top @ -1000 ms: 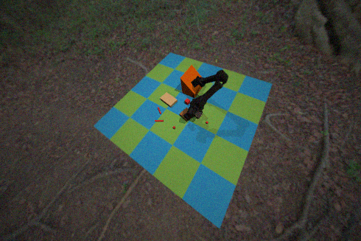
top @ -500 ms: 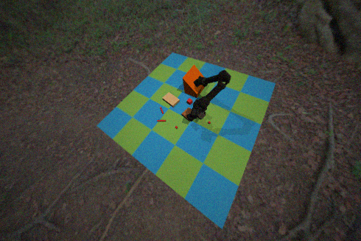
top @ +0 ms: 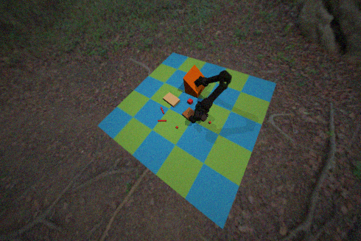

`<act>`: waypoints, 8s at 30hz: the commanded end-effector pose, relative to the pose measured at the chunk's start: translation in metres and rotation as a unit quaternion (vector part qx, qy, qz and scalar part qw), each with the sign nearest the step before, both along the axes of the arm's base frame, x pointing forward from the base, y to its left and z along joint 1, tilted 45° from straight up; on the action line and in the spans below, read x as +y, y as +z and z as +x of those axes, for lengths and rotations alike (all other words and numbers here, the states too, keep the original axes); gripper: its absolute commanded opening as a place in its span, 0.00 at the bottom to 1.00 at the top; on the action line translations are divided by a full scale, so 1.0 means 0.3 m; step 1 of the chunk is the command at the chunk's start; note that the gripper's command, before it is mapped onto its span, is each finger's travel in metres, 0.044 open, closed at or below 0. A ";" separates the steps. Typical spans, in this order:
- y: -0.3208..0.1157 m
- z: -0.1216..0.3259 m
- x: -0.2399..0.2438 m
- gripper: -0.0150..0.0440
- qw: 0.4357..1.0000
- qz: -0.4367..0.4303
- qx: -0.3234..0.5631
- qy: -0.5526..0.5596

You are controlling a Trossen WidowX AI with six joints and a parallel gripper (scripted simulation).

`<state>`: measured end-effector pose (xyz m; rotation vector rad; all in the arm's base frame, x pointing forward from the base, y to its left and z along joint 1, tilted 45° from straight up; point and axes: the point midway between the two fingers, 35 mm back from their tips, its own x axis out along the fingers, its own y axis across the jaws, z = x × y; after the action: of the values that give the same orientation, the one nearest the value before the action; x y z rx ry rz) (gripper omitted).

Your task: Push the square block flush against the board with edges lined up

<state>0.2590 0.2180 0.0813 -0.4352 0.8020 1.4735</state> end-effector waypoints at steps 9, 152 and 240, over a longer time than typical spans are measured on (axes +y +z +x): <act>0.054 0.013 -0.003 0.25 1.000 0.000 -0.001 0.000; -0.091 0.257 -0.323 0.25 0.885 -0.046 0.324 -0.332; -0.306 0.337 -0.275 0.25 0.765 -0.057 0.450 -0.457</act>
<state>0.3539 0.1352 -0.0098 0.6194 1.5764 0.6065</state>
